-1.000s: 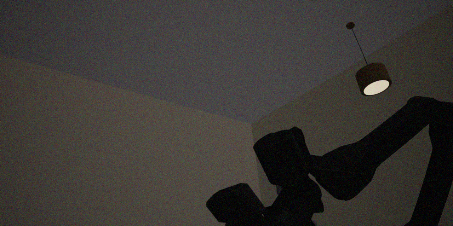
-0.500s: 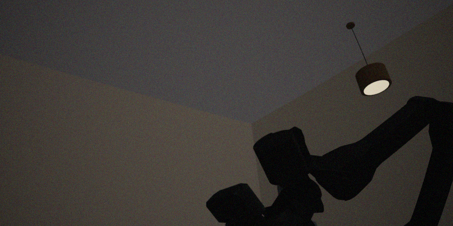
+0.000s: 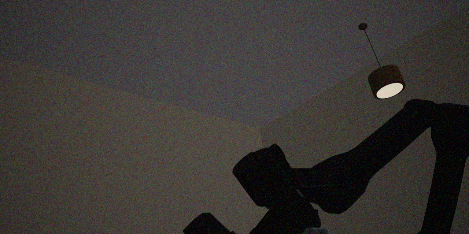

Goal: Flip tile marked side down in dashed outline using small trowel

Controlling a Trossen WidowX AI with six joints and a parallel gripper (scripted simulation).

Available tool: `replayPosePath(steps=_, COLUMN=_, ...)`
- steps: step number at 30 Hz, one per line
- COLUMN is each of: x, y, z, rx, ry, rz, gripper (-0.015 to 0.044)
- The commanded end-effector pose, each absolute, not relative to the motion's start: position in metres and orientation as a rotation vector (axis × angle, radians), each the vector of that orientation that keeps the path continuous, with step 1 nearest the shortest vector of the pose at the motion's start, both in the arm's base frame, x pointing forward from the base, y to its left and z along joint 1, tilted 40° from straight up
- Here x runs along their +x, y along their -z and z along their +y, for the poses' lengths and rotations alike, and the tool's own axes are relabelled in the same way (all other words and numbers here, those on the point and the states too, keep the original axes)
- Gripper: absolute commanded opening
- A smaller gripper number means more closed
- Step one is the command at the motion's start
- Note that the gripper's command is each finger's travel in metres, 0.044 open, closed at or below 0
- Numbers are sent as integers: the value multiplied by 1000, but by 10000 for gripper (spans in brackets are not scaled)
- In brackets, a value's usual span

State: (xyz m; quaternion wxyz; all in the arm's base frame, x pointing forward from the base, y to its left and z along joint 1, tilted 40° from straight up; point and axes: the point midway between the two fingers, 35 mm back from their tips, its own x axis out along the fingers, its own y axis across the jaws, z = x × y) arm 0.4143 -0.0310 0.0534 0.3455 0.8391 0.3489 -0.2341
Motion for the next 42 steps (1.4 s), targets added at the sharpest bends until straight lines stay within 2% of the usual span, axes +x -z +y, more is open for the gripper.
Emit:
replayPosePath(steps=1, x=423, y=-37, z=-50, rx=2219, ry=766, rz=826, gripper=0)
replayPosePath(steps=31, x=413, y=91, z=-147, rx=2163, ry=1753, rz=191, gripper=0)
replayPosePath(steps=42, x=411, y=96, z=-151, rx=2147, ry=1790, rz=152, gripper=0)
